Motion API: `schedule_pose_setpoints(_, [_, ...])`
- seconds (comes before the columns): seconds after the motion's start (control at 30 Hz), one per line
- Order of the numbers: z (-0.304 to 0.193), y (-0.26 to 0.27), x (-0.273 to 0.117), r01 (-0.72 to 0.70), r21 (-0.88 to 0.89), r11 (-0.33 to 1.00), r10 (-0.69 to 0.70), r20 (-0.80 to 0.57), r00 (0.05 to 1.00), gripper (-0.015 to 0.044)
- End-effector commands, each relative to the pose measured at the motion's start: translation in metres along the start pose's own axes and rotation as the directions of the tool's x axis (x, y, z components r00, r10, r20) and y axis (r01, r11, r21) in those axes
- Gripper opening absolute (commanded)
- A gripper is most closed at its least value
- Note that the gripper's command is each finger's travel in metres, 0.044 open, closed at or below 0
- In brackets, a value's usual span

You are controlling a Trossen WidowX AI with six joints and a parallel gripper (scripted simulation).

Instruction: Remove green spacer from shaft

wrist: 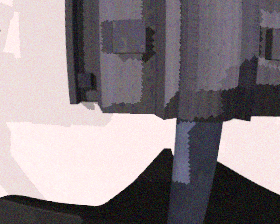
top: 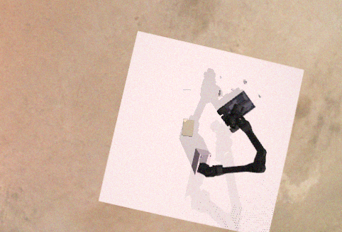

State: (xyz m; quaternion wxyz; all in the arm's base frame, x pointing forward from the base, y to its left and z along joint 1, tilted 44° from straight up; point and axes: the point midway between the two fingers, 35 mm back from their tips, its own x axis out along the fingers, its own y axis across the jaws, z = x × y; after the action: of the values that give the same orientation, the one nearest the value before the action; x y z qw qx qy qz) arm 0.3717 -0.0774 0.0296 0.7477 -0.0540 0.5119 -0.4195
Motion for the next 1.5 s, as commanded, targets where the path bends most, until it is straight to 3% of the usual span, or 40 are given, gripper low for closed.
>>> schedule_pose_setpoints(0.0, [-0.0022, 0.0003, 0.0001, -0.001, -0.001, 1.0, 0.001, -0.003, 1.0, 0.0])
schedule_pose_setpoints(1.47, [-0.0065, 0.0004, 0.0001, -0.001, -0.001, 1.0, 0.001, -0.003, 1.0, 0.0])
